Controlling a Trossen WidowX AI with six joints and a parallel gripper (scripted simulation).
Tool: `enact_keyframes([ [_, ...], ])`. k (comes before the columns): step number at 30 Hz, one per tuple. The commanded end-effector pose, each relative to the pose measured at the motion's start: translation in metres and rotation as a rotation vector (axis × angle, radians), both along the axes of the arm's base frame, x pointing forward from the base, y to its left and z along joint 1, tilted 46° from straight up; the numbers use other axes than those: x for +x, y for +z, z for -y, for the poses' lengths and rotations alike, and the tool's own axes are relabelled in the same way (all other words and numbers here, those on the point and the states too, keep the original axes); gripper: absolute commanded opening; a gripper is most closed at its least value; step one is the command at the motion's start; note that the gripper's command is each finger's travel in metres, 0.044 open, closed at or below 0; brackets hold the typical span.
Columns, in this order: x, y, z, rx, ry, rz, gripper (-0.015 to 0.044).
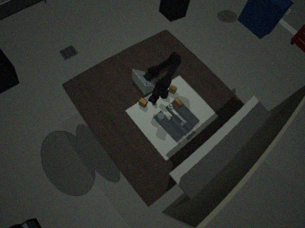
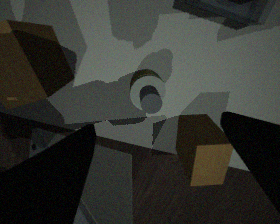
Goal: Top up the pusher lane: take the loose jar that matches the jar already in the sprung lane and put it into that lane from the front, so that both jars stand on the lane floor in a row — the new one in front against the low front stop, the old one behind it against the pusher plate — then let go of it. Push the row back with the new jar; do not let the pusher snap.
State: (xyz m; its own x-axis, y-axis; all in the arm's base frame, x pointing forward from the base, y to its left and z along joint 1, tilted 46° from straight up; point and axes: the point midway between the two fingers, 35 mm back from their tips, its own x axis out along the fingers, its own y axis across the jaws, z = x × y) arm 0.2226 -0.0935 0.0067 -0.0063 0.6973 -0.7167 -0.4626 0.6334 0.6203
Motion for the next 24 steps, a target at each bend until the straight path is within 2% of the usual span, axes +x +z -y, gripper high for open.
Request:
enact_keyframes([
  [1,-0.001,-0.016,-0.015,0.014,-0.006,-0.001,0.0440],
  [24,0.000,-0.045,-0.045,0.015,-0.006,-0.001,0.0440],
])
